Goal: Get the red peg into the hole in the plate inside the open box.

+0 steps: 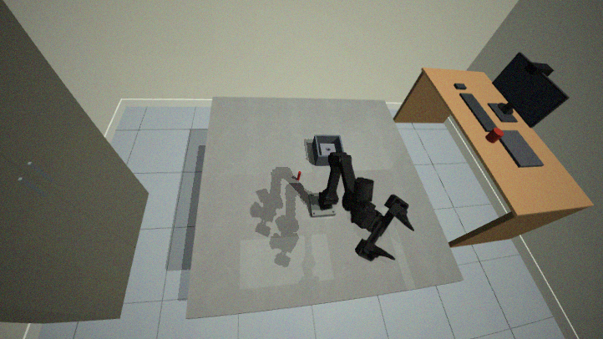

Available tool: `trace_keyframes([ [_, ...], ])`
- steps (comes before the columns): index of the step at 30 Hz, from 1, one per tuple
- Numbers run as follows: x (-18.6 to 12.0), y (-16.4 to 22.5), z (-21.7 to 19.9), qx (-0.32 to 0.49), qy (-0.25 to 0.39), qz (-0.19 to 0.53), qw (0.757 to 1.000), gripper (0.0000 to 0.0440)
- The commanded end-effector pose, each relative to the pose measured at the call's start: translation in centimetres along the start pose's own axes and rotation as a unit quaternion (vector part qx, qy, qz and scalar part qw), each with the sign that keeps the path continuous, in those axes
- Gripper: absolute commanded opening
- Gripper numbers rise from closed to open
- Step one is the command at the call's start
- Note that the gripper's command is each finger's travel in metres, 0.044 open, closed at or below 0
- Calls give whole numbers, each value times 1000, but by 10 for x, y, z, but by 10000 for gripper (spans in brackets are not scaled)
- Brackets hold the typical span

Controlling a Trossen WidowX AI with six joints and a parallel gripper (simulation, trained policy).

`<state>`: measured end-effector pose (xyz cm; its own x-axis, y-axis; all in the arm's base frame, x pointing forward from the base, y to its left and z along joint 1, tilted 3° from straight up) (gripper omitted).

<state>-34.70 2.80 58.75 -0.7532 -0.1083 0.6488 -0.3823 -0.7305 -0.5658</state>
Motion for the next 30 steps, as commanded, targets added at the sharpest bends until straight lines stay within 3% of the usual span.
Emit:
trace_keyframes([
  [1, -3, -4, -4, -8, 8, -4, 1000, 418],
  [3, -10, -13, -18, -27, 33, -10, 999, 440],
  [15, -73, -61, -116, -113, 219, -28, 969, 440],
  [22, -127, -93, -163, -147, 329, -41, 932, 440],
  [30, -202, -128, -200, -171, 451, -61, 874, 440],
])
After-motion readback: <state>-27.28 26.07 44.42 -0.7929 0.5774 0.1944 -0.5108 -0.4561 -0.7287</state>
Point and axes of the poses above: the point midway between the two fingers, 35 mm back from their tips, its own x axis out along the fingers, its own z axis across the jaws, y = z × x, the point moved 1 cm from there along -x, back along the fingers, and after that the axes turned 2 degrees about -x, right-handed, at the moved point
